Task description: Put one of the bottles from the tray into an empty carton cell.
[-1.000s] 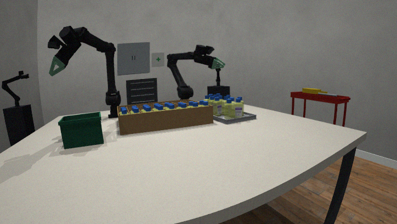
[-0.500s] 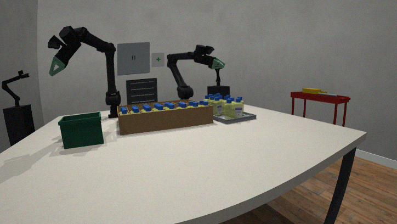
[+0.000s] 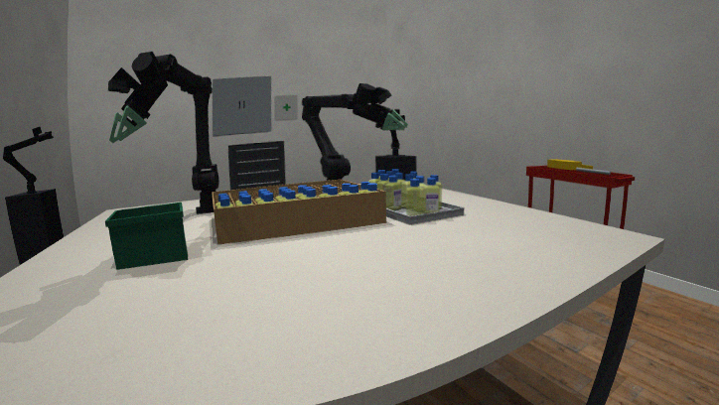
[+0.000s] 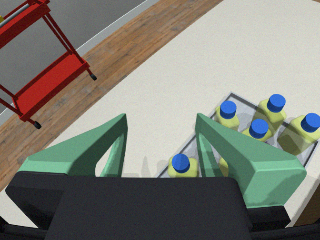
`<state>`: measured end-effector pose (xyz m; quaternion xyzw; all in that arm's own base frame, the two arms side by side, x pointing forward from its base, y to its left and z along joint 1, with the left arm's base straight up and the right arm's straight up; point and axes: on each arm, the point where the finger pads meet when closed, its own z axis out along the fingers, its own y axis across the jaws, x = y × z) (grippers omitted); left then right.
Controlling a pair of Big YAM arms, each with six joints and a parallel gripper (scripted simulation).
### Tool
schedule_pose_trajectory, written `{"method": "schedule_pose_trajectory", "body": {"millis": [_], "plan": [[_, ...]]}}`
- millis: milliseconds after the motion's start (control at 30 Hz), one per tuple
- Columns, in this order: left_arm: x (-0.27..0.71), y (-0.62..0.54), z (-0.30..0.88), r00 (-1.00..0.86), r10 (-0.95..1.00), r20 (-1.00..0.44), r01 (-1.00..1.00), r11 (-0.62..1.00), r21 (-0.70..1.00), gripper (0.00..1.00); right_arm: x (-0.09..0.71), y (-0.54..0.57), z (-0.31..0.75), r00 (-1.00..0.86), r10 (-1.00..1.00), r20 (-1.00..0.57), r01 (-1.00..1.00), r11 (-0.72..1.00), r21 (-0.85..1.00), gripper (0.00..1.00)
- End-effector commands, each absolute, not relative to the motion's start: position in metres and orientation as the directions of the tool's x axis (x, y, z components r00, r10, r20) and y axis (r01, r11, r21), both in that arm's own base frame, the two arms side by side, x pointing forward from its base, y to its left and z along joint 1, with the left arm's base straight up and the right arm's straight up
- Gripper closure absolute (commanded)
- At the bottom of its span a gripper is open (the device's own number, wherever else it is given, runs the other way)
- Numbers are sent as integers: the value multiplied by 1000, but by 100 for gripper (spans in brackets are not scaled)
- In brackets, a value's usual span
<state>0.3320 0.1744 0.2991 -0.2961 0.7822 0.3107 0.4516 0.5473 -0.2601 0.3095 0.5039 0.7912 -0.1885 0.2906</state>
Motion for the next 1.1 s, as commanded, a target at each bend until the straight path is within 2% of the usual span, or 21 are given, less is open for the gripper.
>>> {"method": "schedule_pose_trajectory", "body": {"millis": [0,100,267,567,667,867,1067], "plan": [[348,178,307,-453,-219,-864,-708,677,199,48,570,-169,362,-392,570,-722,778,625,70,0],[350,178,304,-462,-222,-859,-700,686,199,48,571,-153,363,-408,553,-727,751,655,77,0],[361,174,283,-551,-235,-801,-621,756,205,48,571,-48,374,-492,418,-763,542,834,107,0],[379,167,248,-669,-248,-701,-495,852,171,48,538,88,387,-528,214,-822,193,973,130,0],[381,166,244,-681,-248,-689,-481,861,165,48,531,104,388,-526,189,-829,148,980,130,0],[395,161,214,-768,-235,-596,-376,919,122,48,473,203,398,-465,18,-885,-176,978,112,0],[406,156,189,-827,-219,-518,-293,954,65,48,407,273,403,-364,-89,-927,-433,898,84,0]]}}
